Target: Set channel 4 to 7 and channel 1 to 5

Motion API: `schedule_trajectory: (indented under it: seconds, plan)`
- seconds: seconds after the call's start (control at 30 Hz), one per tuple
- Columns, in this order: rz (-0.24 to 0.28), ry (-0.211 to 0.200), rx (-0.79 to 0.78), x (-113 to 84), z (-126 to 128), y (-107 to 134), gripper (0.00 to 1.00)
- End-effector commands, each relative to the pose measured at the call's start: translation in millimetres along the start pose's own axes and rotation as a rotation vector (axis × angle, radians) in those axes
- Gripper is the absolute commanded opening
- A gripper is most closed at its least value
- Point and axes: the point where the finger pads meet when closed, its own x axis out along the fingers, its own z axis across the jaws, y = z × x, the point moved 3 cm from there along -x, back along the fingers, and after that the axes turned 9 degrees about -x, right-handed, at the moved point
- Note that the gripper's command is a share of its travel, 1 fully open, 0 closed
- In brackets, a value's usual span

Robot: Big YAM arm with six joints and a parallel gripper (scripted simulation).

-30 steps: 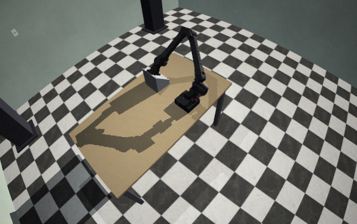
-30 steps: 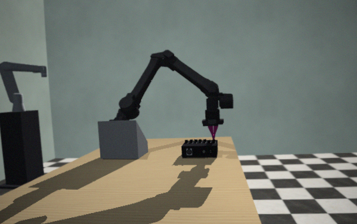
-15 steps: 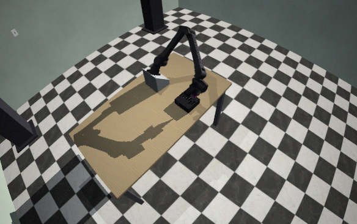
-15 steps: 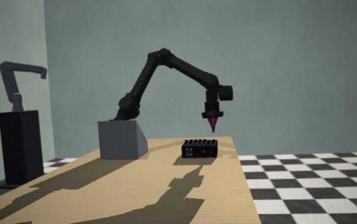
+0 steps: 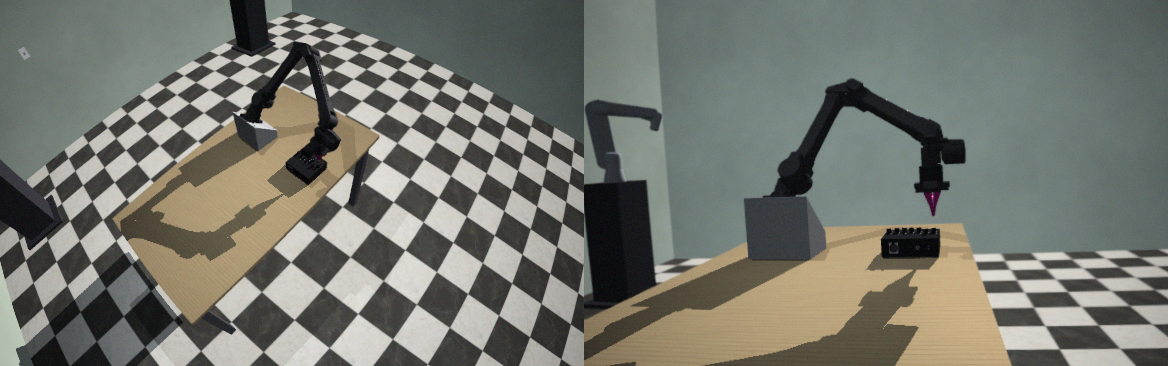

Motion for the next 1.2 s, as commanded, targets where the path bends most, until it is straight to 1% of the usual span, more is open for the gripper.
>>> schedule_trajectory:
  seconds: [0.0, 0.07, 0.1, 0.2, 0.27, 0.33, 0.37, 0.4, 0.43, 0.47, 0.5, 0.57, 0.63, 0.67, 0.7, 1.17]
  plan:
    - [-0.015, -0.031, -0.017, -12.1, 0.6, 3.9, 0.00]
    - [-0.015, -0.031, -0.017, -12.1, 0.6, 3.9, 0.00]
    - [-0.014, -0.024, -0.018, -7.5, -7.0, 12.0, 0.00]
    - [-0.011, -0.019, -0.020, -2.4, -44.3, 27.9, 0.00]
    - [-0.011, -0.019, -0.020, -0.9, -57.4, 32.2, 0.00]
    - [-0.012, -0.025, -0.013, -3.3, -58.1, 29.5, 0.00]
    - [-0.023, -0.064, -0.028, -17.0, -39.5, 27.6, 0.00]
    - [-0.024, -0.066, -0.025, -17.9, -39.5, 26.7, 0.00]
    - [-0.019, -0.050, -0.011, -11.3, -41.9, 21.8, 0.00]
    - [-0.016, -0.043, -0.009, -8.3, -43.0, 19.9, 0.00]
    - [-0.010, -0.024, 0.007, -2.2, -55.0, 18.3, 0.00]
    - [-0.005, -0.007, 0.022, 0.5, -62.5, 18.3, 0.00]
    - [-0.005, -0.007, 0.022, 0.5, -62.5, 18.3, 0.00]
    - [-0.013, -0.033, -0.003, -8.6, -52.8, 23.4, 0.00]
    - [-0.014, -0.035, -0.005, -9.5, -52.3, 24.1, 0.00]
    - [-0.014, -0.035, -0.005, -9.6, -52.3, 24.1, 0.00]
